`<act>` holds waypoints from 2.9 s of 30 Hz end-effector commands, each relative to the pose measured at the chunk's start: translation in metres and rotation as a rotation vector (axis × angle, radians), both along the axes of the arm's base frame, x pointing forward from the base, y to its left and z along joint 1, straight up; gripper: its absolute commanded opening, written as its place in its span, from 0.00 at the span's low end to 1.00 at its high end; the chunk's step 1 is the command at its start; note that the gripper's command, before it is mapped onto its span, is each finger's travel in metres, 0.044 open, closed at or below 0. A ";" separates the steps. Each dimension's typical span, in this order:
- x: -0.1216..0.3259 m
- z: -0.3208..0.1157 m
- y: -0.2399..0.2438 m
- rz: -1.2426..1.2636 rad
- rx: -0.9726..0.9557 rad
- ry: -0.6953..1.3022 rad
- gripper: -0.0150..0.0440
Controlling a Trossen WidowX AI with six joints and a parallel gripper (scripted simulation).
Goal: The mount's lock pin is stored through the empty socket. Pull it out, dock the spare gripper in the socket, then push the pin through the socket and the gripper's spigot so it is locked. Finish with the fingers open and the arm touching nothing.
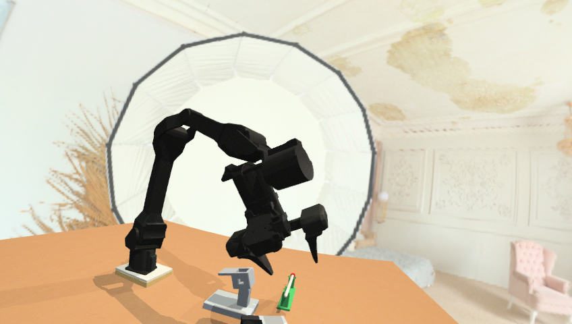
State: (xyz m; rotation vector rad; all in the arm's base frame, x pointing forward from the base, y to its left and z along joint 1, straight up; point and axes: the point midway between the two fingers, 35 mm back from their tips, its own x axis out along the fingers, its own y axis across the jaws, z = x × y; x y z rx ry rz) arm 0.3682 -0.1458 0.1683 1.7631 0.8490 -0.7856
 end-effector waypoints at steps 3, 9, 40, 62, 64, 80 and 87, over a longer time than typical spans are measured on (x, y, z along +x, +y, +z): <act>-0.033 -0.004 -0.038 -0.848 0.639 0.002 1.00; -0.035 -0.004 -0.039 -0.893 0.679 0.004 1.00; -0.034 -0.078 -0.046 -0.893 0.678 0.004 1.00; -0.034 -0.115 -0.046 -0.893 0.678 0.005 1.00; -0.034 -0.118 -0.046 -0.893 0.678 0.005 1.00; -0.036 -0.137 -0.044 -0.893 0.678 0.005 0.87; -0.036 -0.137 -0.044 -0.893 0.678 0.005 0.59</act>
